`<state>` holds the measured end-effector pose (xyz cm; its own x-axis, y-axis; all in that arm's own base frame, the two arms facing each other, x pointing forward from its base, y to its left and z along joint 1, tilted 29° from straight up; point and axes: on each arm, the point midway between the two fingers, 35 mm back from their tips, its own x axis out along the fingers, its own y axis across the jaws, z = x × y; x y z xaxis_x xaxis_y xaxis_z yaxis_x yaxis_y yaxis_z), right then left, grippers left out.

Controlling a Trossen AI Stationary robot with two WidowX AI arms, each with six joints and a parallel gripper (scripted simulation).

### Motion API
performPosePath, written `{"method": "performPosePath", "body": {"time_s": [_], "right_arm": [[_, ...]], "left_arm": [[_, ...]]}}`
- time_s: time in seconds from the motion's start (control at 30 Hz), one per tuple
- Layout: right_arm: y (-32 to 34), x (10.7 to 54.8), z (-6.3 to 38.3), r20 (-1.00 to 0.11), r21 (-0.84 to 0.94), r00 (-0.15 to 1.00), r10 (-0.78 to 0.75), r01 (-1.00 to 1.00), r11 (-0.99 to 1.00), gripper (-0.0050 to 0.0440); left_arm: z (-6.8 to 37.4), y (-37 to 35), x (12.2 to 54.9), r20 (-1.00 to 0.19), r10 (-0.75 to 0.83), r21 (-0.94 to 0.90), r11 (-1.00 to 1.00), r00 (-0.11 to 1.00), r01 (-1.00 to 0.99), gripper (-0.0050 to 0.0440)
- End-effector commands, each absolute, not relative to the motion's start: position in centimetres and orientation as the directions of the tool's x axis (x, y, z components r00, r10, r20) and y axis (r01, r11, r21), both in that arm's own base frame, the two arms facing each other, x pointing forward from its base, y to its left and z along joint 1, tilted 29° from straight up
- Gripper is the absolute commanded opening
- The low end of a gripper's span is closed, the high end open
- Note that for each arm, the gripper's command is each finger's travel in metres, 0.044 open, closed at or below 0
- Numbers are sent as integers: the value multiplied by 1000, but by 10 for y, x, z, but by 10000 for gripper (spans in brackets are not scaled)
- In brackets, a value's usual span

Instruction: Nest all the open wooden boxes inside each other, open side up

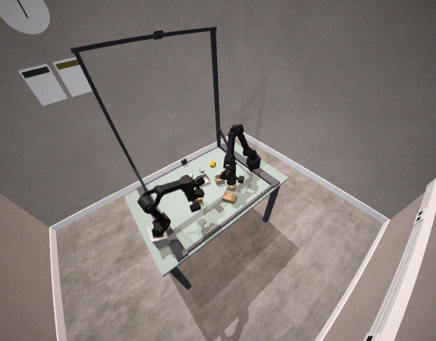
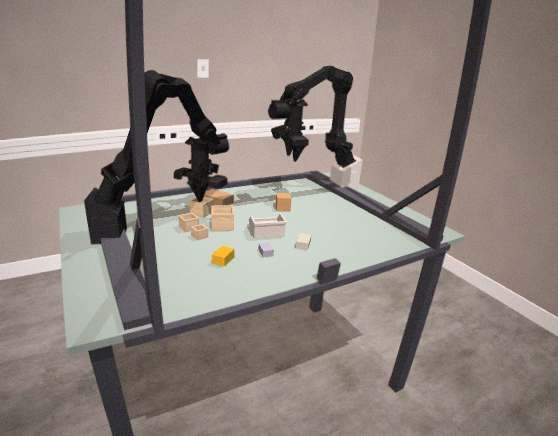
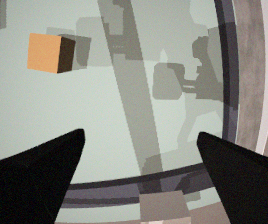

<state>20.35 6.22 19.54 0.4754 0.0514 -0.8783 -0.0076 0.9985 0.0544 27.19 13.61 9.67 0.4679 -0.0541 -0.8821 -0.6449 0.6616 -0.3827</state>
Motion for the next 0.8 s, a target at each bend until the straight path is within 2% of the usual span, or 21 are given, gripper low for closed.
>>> {"method": "performPosePath", "body": {"time_s": [0.0,0.23,0.27,0.37,0.43,0.63,0.77], "right_arm": [[62,204,200,-870,61,490,58,-9,998,400],[62,204,200,-870,61,490,58,-9,998,400],[62,204,200,-870,61,490,58,-9,998,400],[62,204,200,-870,61,490,58,-9,998,400],[62,204,200,-870,61,490,58,-9,998,400],[62,204,200,-870,61,490,58,-9,998,400],[62,204,200,-870,61,490,58,-9,998,400]], "left_arm": [[95,138,277,-877,-46,-385,663,478,-642,-50],[87,138,282,-878,-49,-385,663,476,-643,-50],[87,138,282,-878,-48,-385,663,476,-642,24],[93,140,283,-871,-39,-388,667,490,-636,96],[93,140,283,-871,-39,-388,667,490,-636,96],[93,140,283,-871,-39,-388,667,490,-636,240],[93,140,283,-871,-39,-388,667,490,-636,245]]}}
